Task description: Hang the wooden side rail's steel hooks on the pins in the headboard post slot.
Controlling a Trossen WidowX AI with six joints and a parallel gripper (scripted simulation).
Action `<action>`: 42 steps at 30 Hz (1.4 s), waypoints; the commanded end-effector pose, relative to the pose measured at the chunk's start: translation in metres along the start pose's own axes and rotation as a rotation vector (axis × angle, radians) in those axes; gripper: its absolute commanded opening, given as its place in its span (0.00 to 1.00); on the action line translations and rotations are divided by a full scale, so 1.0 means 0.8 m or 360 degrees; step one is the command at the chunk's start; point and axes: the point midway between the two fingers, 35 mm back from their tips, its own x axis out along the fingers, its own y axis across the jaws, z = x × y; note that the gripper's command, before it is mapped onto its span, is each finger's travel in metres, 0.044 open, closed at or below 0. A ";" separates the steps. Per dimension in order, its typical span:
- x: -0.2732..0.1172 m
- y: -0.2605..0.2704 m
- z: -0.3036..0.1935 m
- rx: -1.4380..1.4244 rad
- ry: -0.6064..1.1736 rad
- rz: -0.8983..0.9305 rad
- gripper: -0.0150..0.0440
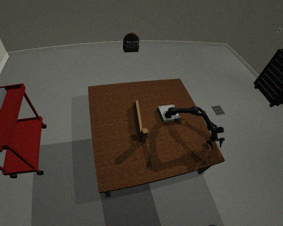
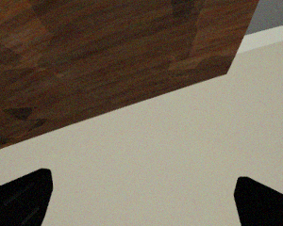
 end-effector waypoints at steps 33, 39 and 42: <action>-0.035 0.054 -0.271 0.0792 0.0157 0.0130 1.00; -0.018 0.138 -0.309 0.1195 0.0255 0.0196 1.00; -0.014 0.182 -0.325 0.1390 0.0309 0.0224 1.00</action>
